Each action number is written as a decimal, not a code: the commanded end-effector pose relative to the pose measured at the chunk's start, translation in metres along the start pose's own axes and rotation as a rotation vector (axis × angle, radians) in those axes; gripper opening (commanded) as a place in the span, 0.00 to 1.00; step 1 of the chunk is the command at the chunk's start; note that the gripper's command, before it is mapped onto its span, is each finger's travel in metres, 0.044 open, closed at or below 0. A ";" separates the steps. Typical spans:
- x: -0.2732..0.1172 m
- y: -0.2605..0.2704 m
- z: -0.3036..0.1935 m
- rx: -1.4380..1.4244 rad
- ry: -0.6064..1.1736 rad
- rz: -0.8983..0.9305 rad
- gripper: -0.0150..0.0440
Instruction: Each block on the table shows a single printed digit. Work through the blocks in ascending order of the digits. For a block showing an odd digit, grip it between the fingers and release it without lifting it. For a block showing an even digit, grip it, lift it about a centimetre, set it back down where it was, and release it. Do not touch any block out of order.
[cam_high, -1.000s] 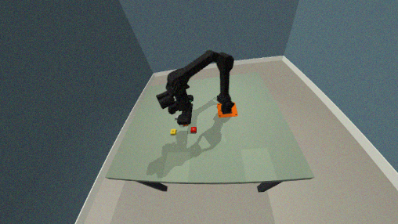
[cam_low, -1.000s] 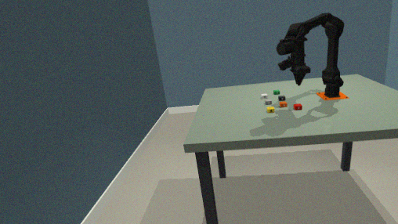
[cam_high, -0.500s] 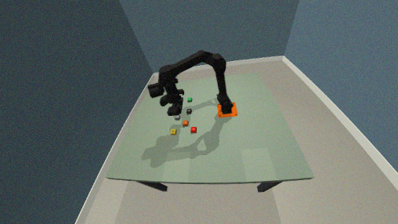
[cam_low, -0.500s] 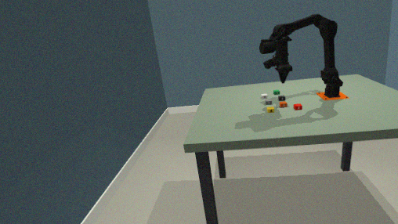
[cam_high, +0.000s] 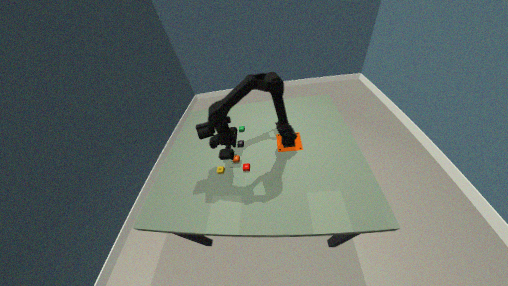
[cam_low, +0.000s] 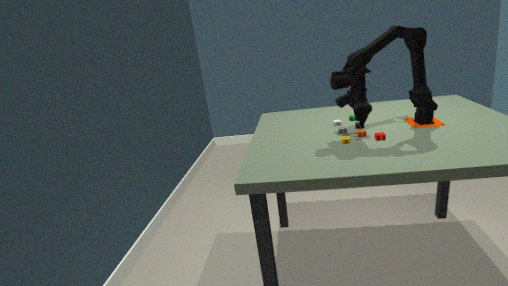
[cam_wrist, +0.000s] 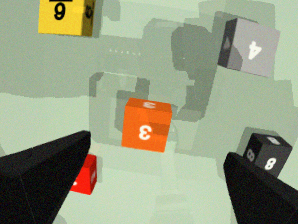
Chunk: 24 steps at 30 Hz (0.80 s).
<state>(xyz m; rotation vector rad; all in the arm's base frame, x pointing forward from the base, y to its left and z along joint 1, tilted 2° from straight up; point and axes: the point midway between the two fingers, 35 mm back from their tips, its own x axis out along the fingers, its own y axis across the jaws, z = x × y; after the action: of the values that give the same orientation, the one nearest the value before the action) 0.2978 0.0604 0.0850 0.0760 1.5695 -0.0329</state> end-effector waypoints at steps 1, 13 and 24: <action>0.006 0.000 0.002 0.001 -0.011 0.001 0.93; 0.024 0.000 0.002 0.001 -0.011 0.002 0.93; 0.041 0.000 0.002 0.001 -0.011 0.002 0.93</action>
<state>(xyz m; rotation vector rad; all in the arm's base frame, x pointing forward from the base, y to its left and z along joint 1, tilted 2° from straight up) 0.3007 0.0616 0.0516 0.0772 1.5516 -0.0276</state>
